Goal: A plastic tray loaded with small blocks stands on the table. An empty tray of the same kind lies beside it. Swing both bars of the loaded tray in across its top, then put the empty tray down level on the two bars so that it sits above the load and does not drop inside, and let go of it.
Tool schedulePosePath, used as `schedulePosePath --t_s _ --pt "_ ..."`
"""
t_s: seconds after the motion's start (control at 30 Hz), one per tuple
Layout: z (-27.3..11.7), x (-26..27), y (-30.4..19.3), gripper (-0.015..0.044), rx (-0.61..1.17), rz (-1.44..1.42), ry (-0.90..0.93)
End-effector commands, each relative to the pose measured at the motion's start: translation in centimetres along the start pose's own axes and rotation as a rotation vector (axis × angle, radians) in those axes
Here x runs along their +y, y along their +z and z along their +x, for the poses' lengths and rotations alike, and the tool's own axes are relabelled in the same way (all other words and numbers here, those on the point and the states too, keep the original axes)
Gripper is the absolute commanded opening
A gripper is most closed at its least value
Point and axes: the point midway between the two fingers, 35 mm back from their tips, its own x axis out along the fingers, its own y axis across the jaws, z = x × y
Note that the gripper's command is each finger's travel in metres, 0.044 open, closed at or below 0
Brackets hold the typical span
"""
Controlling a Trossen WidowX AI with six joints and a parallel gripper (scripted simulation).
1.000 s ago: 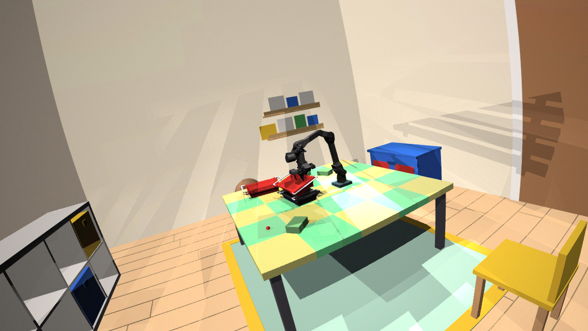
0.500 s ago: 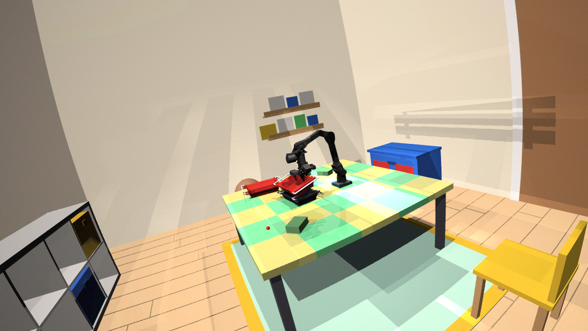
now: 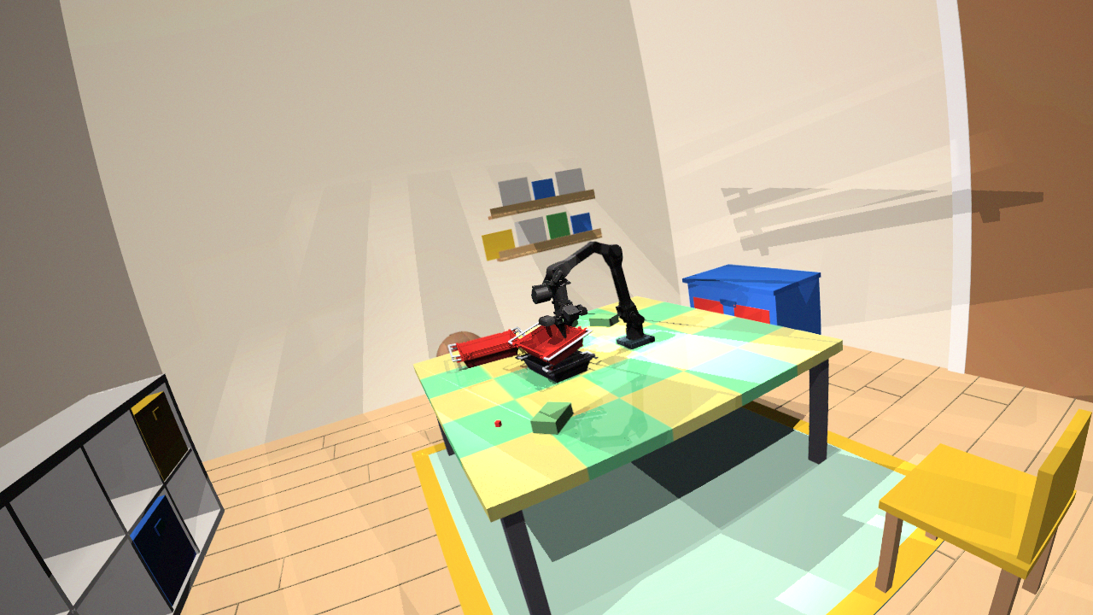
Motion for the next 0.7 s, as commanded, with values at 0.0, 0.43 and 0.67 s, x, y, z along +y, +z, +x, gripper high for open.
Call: schedulePosePath --t_s 0.0,0.43,0.67 --pt "0.49 0.29 0.00 0.0000 0.000 -0.006 0.021" --pt "1.34 0.60 -0.01 0.0000 0.000 -0.006 0.022" --pt "1.34 0.60 -0.01 0.0000 0.000 -0.006 0.022"
